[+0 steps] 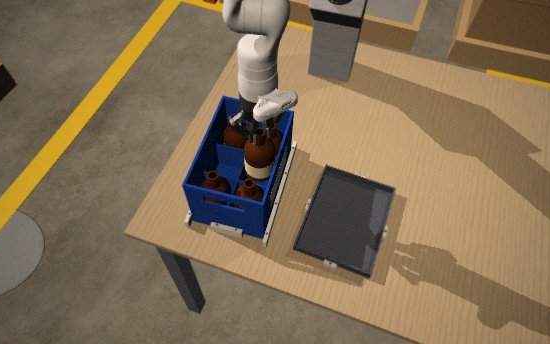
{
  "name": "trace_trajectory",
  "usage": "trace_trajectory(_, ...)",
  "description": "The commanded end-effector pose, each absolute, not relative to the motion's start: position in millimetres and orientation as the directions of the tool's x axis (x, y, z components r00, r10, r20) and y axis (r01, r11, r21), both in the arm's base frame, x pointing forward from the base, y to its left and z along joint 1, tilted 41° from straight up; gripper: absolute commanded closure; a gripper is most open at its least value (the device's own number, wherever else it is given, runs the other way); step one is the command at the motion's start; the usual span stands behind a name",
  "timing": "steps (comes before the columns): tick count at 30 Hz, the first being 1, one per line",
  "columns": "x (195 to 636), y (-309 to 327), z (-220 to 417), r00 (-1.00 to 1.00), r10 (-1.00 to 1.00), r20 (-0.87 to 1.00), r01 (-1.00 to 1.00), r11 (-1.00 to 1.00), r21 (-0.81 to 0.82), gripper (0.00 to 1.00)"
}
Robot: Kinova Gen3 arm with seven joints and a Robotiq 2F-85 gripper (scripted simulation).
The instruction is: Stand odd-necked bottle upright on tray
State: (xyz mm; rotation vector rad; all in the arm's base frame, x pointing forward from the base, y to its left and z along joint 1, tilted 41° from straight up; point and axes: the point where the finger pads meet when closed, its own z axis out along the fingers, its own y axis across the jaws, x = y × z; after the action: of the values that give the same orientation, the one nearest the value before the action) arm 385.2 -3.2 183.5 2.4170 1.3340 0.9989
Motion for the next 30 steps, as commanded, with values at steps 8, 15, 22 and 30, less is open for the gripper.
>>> trace_trajectory(8,385.2,-3.4,183.8,0.362,0.810,0.461,0.670,-0.570,0.475,1.00)
trace_trajectory(15,385.1,-3.4,183.8,0.362,0.810,0.461,0.670,-0.570,0.475,1.00)
trace_trajectory(22,384.7,-3.5,184.3,0.362,0.810,0.462,0.670,-0.570,0.475,1.00)
trace_trajectory(30,382.5,-3.9,186.9,0.362,0.810,0.462,0.670,-0.570,0.475,1.00)
